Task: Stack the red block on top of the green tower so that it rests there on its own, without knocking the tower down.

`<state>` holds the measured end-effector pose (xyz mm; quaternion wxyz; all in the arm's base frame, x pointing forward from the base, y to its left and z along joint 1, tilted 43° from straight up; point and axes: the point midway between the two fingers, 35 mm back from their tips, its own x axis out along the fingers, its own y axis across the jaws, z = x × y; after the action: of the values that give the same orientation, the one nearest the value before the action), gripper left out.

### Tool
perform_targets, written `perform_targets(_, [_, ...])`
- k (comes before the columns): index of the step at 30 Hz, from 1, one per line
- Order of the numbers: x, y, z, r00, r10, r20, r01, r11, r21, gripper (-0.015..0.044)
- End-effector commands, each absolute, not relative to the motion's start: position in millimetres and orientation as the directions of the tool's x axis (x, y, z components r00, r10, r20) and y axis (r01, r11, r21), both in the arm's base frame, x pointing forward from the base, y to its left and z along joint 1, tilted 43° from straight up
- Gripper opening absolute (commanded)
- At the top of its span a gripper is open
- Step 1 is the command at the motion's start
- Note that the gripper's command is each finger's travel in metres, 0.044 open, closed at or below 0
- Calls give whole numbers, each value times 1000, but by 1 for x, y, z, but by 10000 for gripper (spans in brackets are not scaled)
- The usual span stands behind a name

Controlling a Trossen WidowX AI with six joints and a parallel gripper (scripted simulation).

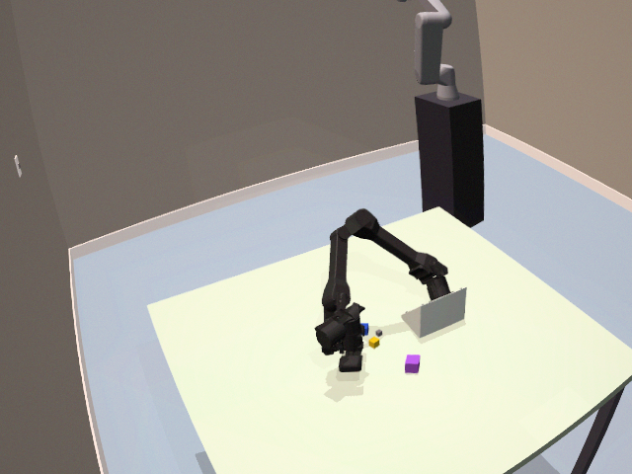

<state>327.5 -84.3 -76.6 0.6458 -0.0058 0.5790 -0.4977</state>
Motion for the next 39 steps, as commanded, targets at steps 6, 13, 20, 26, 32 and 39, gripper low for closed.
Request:
perform_targets(6, [328,-82,-74,-165,-650,-742,635,505,-584,0])
perform_targets(13, [334,-61,-51,-164,-651,-741,633,506,-585,0])
perform_targets(20, [339,-39,-26,-164,-650,-742,633,507,-585,0])
perform_targets(26, [344,-19,-4,-164,-649,-742,633,508,-584,0])
perform_targets(32, [348,-6,12,-164,-649,-743,633,508,-584,0])
perform_targets(39, [347,-5,12,-164,-649,-743,633,509,-584,0])
